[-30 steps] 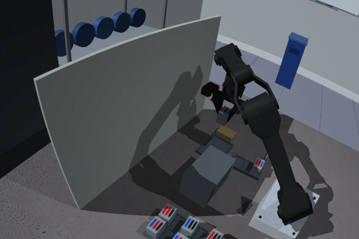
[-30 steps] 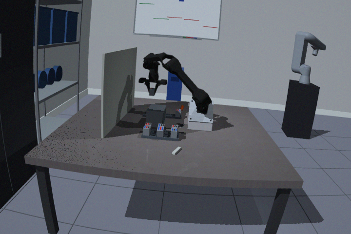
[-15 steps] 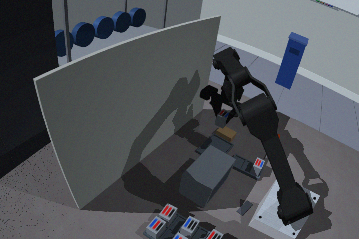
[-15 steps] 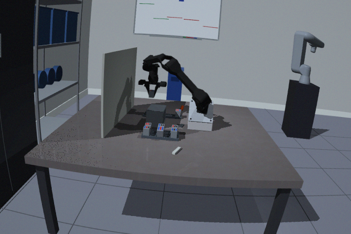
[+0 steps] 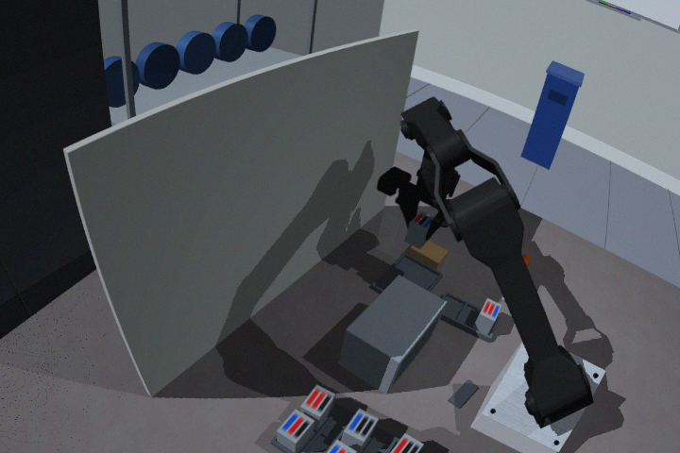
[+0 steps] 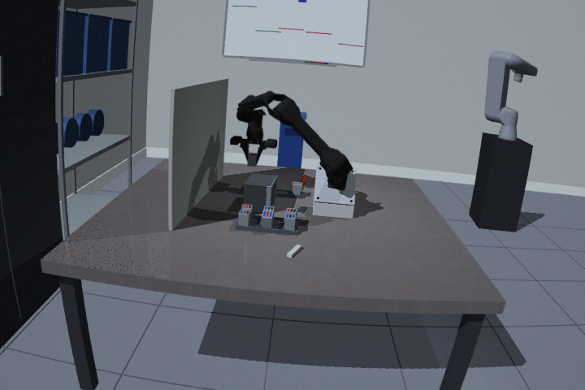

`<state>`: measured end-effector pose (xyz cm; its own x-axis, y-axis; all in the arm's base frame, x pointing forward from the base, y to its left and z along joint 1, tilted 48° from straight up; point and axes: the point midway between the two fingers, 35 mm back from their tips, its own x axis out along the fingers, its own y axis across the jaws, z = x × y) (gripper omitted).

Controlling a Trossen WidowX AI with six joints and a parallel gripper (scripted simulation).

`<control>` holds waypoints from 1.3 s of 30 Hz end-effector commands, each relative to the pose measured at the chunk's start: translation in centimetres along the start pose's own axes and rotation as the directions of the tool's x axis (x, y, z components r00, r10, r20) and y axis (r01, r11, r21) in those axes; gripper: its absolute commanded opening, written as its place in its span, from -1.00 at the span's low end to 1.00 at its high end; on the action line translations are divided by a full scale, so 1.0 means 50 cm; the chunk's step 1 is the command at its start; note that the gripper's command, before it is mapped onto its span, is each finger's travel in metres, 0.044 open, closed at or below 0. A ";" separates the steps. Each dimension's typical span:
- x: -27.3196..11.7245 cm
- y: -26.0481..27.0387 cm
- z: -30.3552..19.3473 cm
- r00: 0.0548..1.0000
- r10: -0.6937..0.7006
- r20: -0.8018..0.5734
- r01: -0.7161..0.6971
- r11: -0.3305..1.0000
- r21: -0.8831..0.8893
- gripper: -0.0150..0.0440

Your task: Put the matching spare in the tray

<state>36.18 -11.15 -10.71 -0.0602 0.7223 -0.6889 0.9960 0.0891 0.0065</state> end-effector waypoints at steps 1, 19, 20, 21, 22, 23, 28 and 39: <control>0.014 -0.003 -0.002 1.000 -0.005 -0.008 0.005 1.000 0.008 -0.49; 0.047 -0.002 -0.003 1.000 -0.004 -0.008 0.004 1.000 0.007 -0.49; 0.049 -0.002 -0.003 1.000 -0.004 -0.008 0.004 1.000 0.007 -0.49; 0.051 -0.002 -0.003 1.000 -0.004 -0.008 0.004 1.000 0.007 -0.49; 0.053 -0.002 -0.003 1.000 -0.004 -0.008 0.004 1.000 0.007 -0.49; 0.055 -0.002 -0.003 1.000 -0.004 -0.009 0.004 1.000 0.007 -0.49; 0.064 -0.002 -0.003 1.000 -0.004 -0.009 0.004 1.000 0.007 -0.49; 0.084 -0.003 -0.004 1.000 -0.004 -0.010 0.004 1.000 0.007 -0.49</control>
<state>36.03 -8.50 -13.12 -0.0593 0.7236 -0.6877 0.9960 0.0888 0.0076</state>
